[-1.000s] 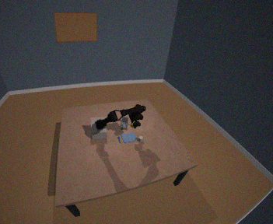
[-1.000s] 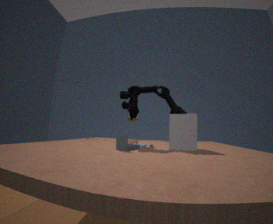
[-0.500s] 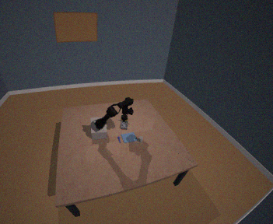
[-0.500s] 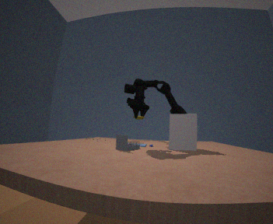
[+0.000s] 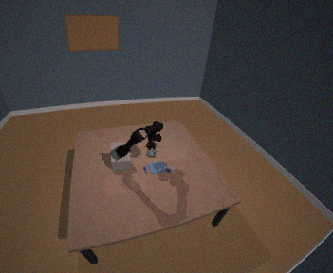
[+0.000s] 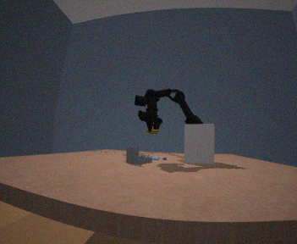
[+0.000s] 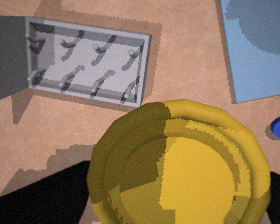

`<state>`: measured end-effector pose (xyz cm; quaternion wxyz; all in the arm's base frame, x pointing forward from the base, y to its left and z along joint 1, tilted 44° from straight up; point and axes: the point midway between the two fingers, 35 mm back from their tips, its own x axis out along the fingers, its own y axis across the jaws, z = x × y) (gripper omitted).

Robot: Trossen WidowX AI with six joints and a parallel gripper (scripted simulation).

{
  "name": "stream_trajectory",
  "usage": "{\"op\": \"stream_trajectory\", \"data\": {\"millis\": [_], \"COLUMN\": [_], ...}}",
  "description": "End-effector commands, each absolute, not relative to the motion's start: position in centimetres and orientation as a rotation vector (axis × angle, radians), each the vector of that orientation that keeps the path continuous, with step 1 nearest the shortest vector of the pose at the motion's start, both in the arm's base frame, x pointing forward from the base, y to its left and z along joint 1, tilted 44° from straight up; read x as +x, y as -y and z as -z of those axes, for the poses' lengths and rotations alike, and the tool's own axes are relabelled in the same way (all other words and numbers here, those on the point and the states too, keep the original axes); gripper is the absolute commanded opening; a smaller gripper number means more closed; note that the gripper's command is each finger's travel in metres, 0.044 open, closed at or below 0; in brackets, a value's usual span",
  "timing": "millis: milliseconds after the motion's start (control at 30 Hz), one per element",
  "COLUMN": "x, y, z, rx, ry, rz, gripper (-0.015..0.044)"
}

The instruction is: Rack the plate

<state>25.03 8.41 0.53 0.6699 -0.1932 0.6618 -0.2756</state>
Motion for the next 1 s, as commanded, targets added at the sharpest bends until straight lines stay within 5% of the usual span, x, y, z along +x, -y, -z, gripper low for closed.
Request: {"op": "stream_trajectory", "data": {"millis": [0,967], "x": [24.8,24.1], "y": [-7.9,-5.1], "z": [0.4,6.0], "rx": [-0.443,-0.394], "ry": [-1.574,-1.84], "rz": [0.547,-0.239], "gripper": [0.0,0.0]}}
